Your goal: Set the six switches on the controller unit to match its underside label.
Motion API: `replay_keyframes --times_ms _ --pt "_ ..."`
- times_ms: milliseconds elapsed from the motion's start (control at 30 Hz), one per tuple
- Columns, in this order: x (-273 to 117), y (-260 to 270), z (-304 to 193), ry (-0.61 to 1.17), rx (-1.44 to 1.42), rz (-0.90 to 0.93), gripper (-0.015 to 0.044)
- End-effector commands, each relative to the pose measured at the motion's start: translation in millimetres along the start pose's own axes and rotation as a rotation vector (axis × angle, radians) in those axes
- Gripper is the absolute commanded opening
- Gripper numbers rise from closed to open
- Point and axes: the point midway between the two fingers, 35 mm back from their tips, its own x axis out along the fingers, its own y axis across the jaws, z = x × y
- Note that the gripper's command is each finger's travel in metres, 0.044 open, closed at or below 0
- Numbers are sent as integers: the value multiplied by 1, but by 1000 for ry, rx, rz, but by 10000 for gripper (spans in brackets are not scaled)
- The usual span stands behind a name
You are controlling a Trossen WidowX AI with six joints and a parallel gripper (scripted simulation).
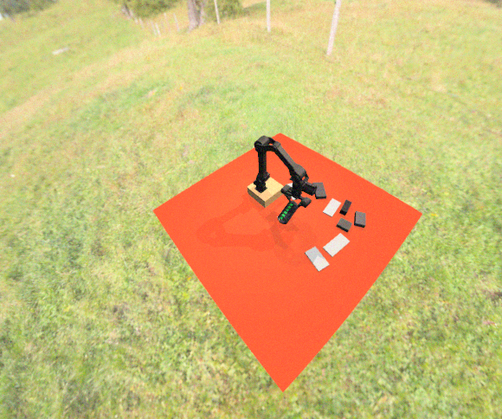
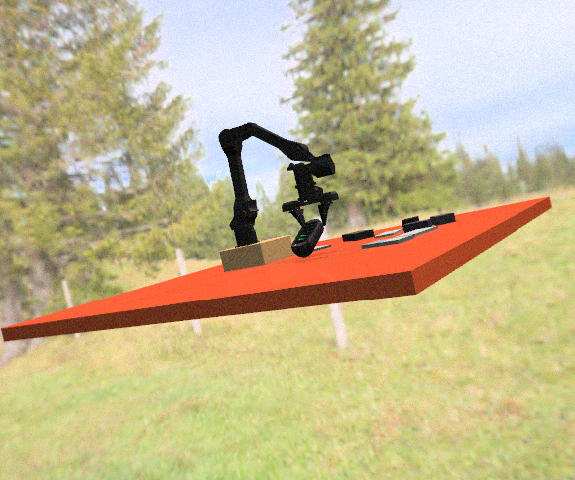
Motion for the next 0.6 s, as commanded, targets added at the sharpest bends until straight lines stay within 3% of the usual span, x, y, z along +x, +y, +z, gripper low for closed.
replay_keyframes --times_ms 0,567 --pt "2 0 4 -4 0 -2 335" --pt "12 0 8 -5 0 -2 335"
